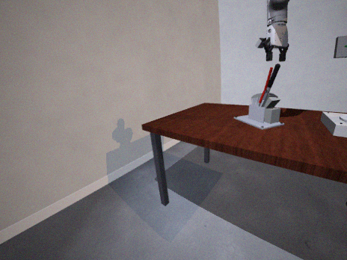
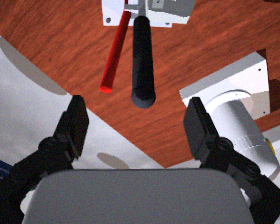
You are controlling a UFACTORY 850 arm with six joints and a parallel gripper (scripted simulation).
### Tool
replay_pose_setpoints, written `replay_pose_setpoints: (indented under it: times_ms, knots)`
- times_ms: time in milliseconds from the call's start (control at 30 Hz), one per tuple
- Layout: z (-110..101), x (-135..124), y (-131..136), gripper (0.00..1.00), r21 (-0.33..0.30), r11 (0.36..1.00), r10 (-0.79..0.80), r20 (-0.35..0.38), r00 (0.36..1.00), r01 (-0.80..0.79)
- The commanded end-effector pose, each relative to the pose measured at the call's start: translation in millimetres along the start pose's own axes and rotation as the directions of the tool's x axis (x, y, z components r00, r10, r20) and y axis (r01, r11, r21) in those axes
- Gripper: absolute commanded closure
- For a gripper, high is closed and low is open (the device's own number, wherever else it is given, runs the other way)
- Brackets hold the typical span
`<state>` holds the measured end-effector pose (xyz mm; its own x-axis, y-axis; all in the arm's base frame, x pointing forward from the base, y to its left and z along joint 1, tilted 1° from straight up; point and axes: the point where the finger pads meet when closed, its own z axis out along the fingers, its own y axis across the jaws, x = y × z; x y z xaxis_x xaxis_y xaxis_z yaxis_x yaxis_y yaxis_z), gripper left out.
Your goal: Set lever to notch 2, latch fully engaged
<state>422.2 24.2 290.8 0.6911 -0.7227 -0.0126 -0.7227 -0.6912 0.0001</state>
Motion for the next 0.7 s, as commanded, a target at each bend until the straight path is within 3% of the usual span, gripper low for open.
replay_pose_setpoints:
  times_ms: [0, 667]
  knots:
    - [4, 0, 0, 0.01, 0.001, 1.0, 0.0, -0.001, 1.0, 0.0]
    - [38, 0, -1, 0.01, 0.001, 1.0, 0.0, -0.001, 1.0, 0.0]
